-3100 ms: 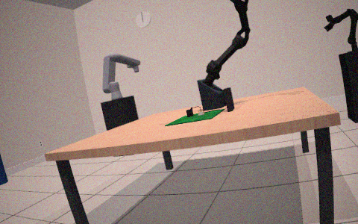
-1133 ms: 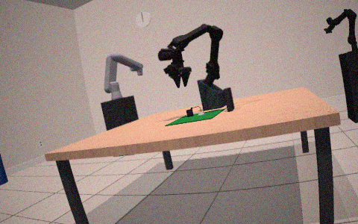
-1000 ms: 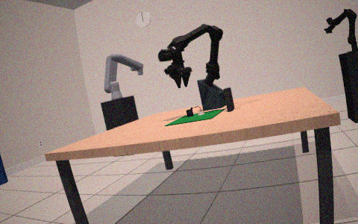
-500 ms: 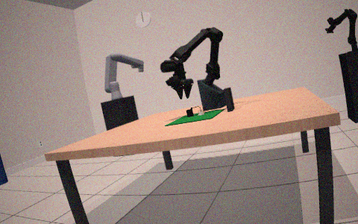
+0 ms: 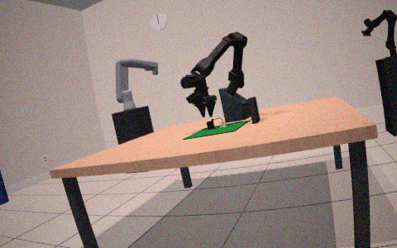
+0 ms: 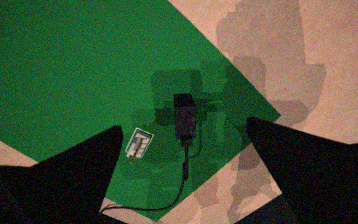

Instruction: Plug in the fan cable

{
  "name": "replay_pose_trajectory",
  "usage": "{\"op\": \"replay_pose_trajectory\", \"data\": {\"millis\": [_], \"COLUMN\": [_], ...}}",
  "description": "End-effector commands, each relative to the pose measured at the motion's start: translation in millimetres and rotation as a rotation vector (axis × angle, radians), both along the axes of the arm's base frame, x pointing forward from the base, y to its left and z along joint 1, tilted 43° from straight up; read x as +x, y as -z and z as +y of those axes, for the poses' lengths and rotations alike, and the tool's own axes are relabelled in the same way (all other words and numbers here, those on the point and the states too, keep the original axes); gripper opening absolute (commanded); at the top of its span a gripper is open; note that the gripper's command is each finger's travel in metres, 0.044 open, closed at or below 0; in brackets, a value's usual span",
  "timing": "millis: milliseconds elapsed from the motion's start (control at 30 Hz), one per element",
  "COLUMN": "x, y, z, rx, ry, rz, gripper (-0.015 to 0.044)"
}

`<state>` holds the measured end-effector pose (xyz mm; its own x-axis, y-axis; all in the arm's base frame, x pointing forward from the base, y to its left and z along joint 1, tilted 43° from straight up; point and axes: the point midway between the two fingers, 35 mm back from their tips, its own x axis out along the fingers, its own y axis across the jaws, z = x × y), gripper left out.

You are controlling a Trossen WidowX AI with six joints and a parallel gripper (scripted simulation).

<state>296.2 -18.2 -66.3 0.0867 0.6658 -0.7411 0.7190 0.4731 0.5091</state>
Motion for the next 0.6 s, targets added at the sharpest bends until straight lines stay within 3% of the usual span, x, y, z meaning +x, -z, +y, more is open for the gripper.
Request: {"op": "replay_pose_trajectory", "data": {"millis": [0,567], "x": [-3,0], "y": [3,24], "z": [3,21], "rx": [0.007,0.007], "ry": [0.003,0.004], "rz": [0.011,0.011], "gripper": [0.044,0.044]}}
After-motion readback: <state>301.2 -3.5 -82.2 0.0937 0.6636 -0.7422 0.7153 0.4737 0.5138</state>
